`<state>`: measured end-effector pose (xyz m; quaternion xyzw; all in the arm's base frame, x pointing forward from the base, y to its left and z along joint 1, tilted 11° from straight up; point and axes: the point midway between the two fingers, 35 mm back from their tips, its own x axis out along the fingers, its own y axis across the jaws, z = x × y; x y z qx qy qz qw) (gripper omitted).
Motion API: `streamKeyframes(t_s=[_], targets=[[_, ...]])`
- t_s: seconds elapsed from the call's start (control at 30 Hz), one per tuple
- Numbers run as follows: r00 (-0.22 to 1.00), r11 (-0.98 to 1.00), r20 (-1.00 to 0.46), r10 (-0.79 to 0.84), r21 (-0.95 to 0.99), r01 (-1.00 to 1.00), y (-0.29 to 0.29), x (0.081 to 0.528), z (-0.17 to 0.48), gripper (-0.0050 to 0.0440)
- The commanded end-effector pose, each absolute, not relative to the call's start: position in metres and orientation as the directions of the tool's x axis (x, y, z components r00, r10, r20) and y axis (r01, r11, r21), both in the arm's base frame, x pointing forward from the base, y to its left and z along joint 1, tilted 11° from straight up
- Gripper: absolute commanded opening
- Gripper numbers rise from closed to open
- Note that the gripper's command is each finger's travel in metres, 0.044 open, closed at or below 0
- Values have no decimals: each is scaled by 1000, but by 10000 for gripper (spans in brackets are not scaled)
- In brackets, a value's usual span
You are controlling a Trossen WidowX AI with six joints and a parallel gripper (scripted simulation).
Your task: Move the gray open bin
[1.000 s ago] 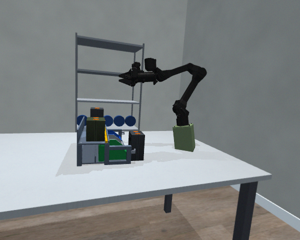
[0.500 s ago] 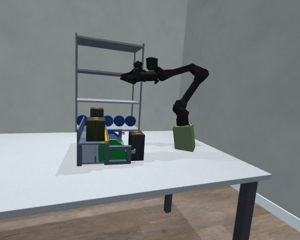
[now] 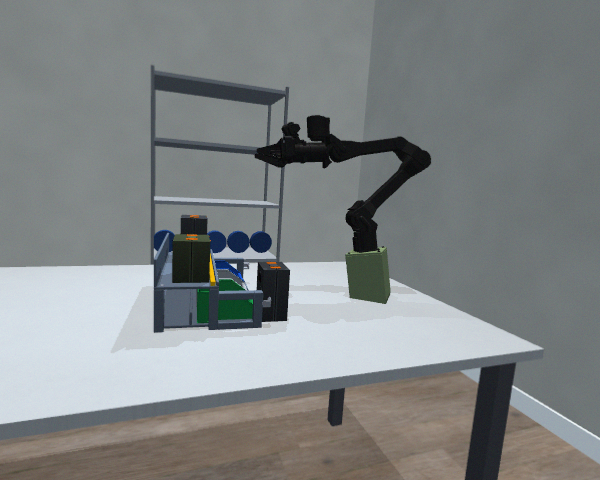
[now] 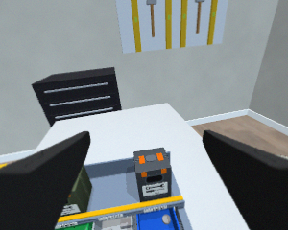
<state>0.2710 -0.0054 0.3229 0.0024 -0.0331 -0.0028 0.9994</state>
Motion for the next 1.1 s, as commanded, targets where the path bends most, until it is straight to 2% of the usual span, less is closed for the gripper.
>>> streamKeyframes(t_s=[0.0,0.23,0.4,1.07], targets=[[998,1000,69,-3,7,3,-6,257,323,440],[998,1000,69,-3,7,3,-6,257,323,440],[998,1000,66,-3,6,3,-10,217,315,440],[998,1000,63,-3,5,3,-9,226,316,440]])
